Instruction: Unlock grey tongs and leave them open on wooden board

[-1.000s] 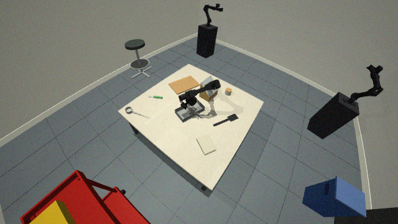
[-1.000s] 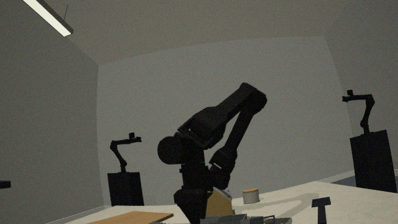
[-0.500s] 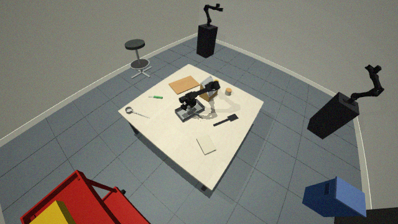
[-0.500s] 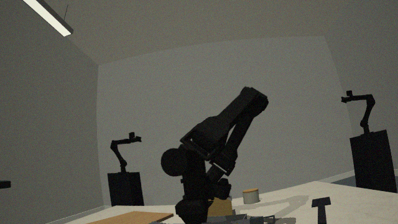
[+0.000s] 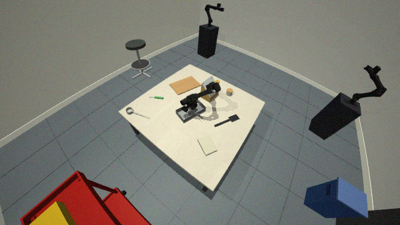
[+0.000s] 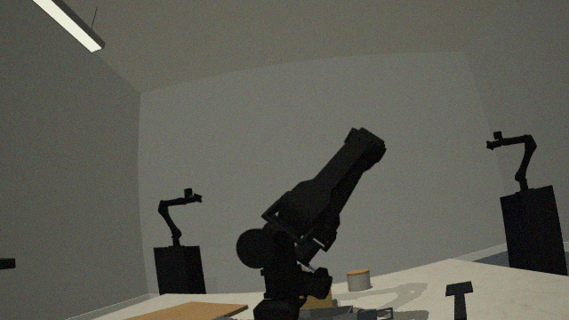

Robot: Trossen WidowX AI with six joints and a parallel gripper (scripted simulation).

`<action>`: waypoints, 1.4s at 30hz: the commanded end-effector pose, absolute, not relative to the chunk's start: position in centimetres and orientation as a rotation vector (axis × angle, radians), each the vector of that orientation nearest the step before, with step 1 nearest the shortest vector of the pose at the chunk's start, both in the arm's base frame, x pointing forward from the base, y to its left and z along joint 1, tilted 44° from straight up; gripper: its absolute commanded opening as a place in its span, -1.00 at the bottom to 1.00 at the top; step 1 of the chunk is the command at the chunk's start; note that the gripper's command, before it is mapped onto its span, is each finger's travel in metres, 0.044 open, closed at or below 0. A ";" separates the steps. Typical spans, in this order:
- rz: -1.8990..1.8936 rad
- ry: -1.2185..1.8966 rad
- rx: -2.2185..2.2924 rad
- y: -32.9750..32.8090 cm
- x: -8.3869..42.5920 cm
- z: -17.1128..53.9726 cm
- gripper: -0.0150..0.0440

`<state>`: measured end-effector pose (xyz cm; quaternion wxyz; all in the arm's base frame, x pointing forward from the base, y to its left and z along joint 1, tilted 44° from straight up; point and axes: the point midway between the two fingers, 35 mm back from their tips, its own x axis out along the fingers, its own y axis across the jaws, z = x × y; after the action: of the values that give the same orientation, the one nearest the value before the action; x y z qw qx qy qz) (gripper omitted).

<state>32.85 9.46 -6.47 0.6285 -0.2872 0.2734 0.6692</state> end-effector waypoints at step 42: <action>1.531 0.634 -0.662 6.0 33.7 -3.2 -1.00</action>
<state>32.36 8.92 -5.87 0.6181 -0.2794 0.2802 0.6792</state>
